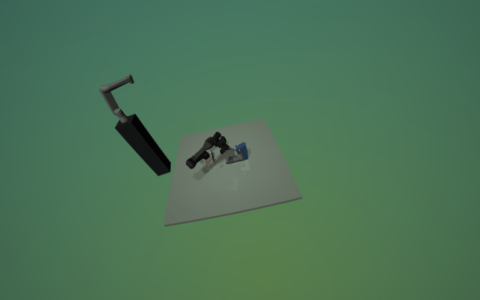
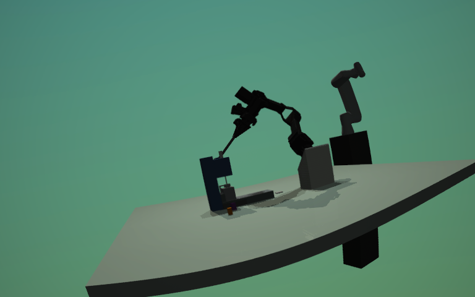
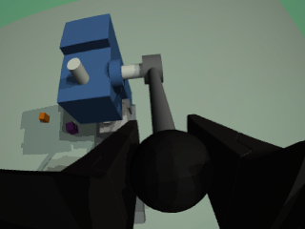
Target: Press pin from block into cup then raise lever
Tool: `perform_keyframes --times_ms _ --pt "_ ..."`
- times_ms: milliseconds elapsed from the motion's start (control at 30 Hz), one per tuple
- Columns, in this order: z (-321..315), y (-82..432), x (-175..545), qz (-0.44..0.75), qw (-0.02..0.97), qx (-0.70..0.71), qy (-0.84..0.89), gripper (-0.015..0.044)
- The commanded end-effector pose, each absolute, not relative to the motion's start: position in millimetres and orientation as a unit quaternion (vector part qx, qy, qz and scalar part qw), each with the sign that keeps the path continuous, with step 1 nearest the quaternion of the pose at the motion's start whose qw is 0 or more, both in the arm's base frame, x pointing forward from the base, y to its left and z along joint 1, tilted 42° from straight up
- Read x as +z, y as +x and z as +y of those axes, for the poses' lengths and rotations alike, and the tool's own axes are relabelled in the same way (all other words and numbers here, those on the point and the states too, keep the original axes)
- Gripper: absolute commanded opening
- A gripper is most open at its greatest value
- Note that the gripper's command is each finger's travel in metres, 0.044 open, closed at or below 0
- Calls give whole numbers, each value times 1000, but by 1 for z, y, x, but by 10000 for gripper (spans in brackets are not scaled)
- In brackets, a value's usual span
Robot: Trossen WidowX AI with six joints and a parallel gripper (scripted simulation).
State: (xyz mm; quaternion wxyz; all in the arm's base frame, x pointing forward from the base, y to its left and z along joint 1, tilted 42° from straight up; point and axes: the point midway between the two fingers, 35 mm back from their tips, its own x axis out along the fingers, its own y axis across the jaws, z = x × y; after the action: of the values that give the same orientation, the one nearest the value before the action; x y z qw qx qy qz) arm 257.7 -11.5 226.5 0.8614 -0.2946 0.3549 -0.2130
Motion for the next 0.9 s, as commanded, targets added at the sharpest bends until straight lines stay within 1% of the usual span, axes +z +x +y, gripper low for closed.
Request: perform_keyframes --times_ms 0,867 --pt "-15 254 223 359 858 -215 -298 0" --pt "-20 245 215 359 858 -215 -298 0"
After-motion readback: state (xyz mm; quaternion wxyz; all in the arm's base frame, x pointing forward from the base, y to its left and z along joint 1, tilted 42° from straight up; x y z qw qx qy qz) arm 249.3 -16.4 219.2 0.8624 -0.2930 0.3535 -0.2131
